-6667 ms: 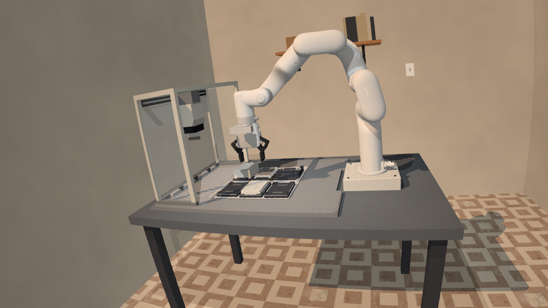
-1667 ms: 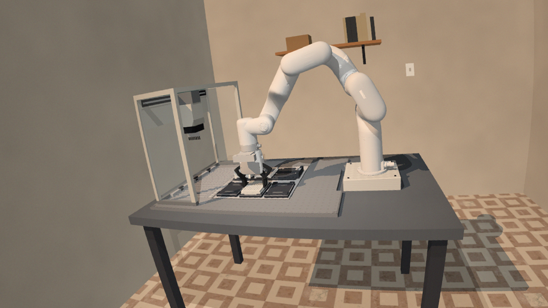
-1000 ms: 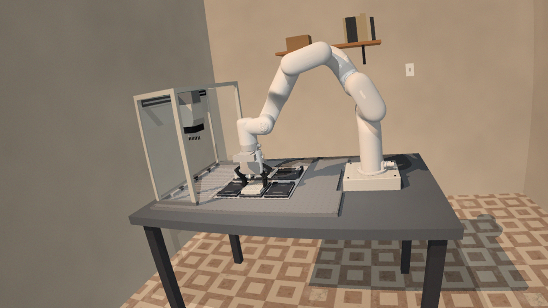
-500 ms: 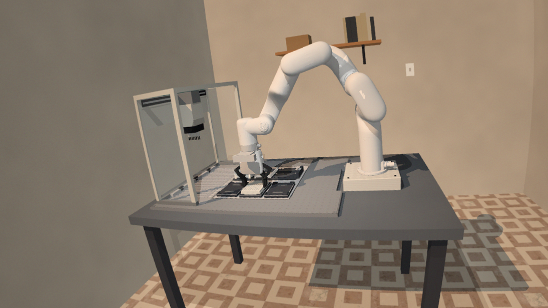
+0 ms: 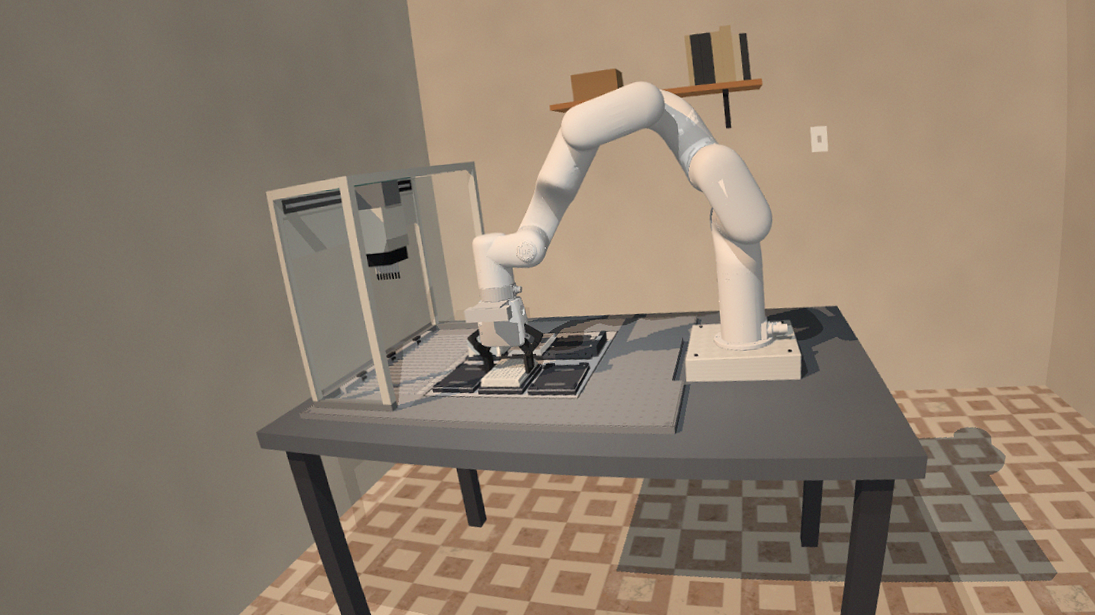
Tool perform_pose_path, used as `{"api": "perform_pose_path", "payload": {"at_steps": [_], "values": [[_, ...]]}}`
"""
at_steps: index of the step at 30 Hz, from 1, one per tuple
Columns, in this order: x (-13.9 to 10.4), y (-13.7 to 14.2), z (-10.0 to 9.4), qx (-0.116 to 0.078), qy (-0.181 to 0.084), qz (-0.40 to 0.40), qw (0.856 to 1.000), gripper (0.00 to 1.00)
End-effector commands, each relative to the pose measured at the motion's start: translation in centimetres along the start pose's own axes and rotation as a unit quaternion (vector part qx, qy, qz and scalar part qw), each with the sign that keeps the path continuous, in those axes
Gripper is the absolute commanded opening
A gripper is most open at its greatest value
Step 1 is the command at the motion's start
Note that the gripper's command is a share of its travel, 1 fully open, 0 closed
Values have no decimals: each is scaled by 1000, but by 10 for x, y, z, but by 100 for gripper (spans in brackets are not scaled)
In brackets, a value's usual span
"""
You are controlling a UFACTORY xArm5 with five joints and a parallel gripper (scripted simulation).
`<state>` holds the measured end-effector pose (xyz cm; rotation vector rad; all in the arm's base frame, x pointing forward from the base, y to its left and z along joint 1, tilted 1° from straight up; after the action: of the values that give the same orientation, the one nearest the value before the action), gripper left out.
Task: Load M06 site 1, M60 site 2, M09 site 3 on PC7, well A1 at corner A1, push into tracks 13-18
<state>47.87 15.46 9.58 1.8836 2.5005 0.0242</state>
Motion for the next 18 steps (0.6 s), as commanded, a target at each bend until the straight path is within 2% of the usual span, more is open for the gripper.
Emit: {"api": "perform_pose_path", "payload": {"at_steps": [1,18], "values": [[0,1,-4,-2,-2,0,1000,0],[0,1,-14,-2,-2,0,1000,0]]}}
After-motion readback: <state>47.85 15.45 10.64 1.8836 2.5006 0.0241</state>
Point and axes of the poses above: the point where the finger pads meet when closed, its own z axis out along the fingers, its own y axis across the jaws, x = y × z, the point moved 9 cm from there along -z, back along the fingers, and after that the axes turned 11 degrees about -z, right-handed, at the moved point
